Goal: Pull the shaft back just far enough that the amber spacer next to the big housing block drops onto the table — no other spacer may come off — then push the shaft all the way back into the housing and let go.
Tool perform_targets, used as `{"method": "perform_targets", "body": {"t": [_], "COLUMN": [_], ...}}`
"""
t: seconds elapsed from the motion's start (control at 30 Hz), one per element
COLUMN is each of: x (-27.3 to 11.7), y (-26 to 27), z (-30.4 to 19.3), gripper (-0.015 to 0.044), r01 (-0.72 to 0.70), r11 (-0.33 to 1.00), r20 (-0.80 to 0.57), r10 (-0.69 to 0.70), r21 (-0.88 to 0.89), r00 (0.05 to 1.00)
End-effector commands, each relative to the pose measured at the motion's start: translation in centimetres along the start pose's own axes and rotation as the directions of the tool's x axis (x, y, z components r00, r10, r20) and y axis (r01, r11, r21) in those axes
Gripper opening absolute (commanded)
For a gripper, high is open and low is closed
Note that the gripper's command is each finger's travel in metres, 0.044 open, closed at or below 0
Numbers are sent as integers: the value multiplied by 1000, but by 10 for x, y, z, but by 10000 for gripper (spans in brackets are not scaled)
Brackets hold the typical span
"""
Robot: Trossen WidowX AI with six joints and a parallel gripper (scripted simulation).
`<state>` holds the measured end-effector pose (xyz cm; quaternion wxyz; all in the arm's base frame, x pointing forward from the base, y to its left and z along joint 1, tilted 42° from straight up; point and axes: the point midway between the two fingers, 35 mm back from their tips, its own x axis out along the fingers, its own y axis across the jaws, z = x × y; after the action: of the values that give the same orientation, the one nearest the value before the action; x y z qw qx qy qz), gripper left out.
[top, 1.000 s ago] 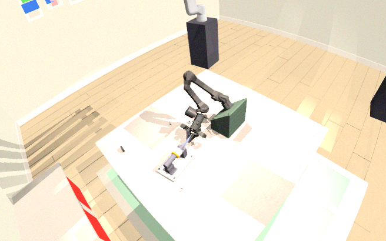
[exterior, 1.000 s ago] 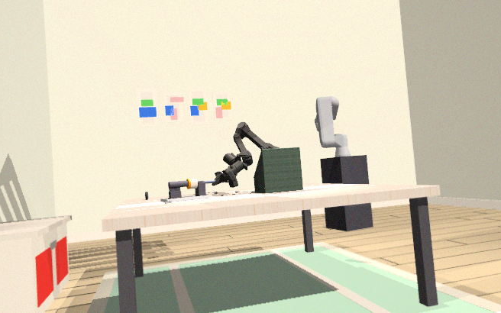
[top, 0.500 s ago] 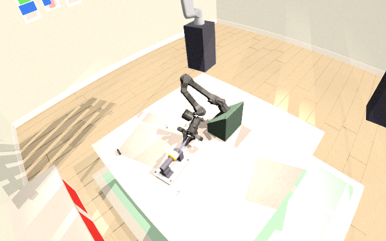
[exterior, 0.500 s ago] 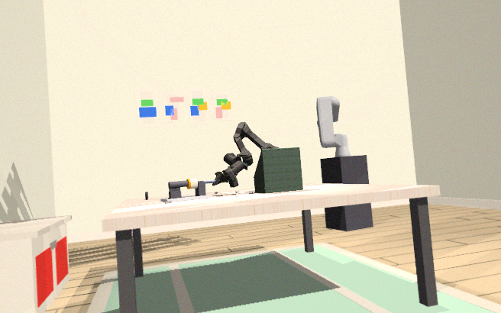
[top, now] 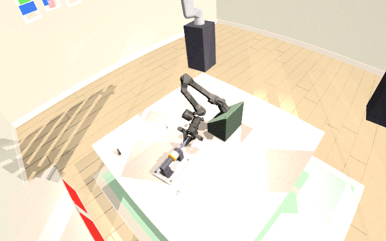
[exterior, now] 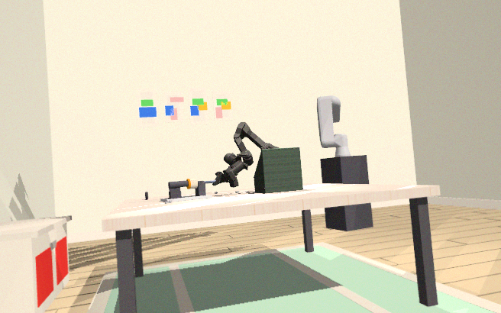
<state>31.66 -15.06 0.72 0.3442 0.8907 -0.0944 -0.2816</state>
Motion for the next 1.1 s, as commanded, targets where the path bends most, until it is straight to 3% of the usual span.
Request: {"method": "perform_targets", "body": {"t": [0.0, 1.07], "x": [-2, -5], "y": [-1, -1], "z": [0, 2], "gripper": [0, 0], "r01": [2, 2], "r11": [1000, 1000], "r20": [0, 0], "r10": [-2, -2], "r21": [-5, -5], "r00": [1000, 1000]}}
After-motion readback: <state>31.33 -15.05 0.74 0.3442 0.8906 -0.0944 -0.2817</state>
